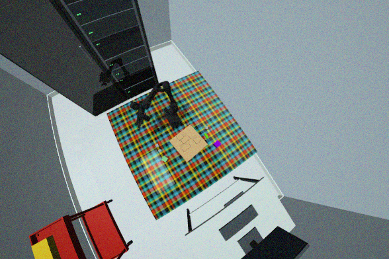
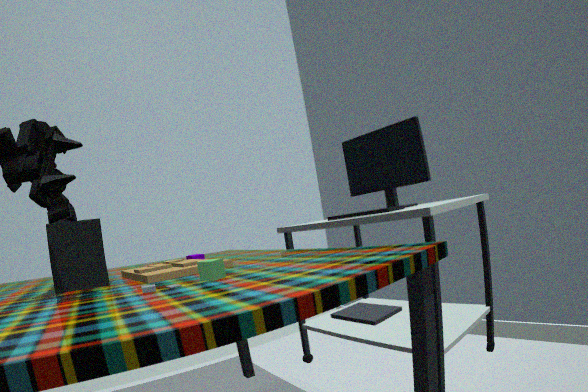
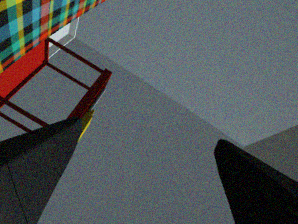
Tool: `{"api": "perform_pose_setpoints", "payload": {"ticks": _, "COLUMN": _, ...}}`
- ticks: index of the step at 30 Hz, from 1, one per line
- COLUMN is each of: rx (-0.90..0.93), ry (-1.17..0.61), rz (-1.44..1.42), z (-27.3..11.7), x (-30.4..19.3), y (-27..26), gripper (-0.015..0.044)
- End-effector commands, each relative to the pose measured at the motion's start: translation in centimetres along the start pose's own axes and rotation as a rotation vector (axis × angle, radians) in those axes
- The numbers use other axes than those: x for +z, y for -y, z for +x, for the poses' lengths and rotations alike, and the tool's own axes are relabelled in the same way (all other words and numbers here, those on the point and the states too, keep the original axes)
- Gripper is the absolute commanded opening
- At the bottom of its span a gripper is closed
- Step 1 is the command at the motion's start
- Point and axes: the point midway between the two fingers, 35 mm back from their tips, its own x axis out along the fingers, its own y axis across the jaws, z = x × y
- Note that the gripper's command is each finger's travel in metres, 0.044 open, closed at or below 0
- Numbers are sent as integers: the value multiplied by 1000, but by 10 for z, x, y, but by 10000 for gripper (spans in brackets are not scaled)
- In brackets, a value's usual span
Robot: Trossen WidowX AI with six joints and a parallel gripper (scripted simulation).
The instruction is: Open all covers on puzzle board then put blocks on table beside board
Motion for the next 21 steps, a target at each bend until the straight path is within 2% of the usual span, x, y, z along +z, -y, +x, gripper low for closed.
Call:
{"api": "perform_pose_setpoints", "payload": {"ticks": 1, "rx": 1, "ry": 1, "rz": 1, "z": 0, "x": 0, "y": 0, "gripper": 374}}
{"api": "perform_pose_setpoints", "payload": {"ticks": 10, "rx": 75, "ry": 79, "rz": 113, "z": 28, "x": 20, "y": 9, "gripper": 138}}
{"api": "perform_pose_setpoints", "payload": {"ticks": 15, "rx": 94, "ry": 137, "rz": 59, "z": 46, "x": 38, "y": 23, "gripper": 6}}
{"api": "perform_pose_setpoints", "payload": {"ticks": 21, "rx": 136, "ry": 177, "rz": 102, "z": 60, "x": 52, "y": 29, "gripper": 0}}
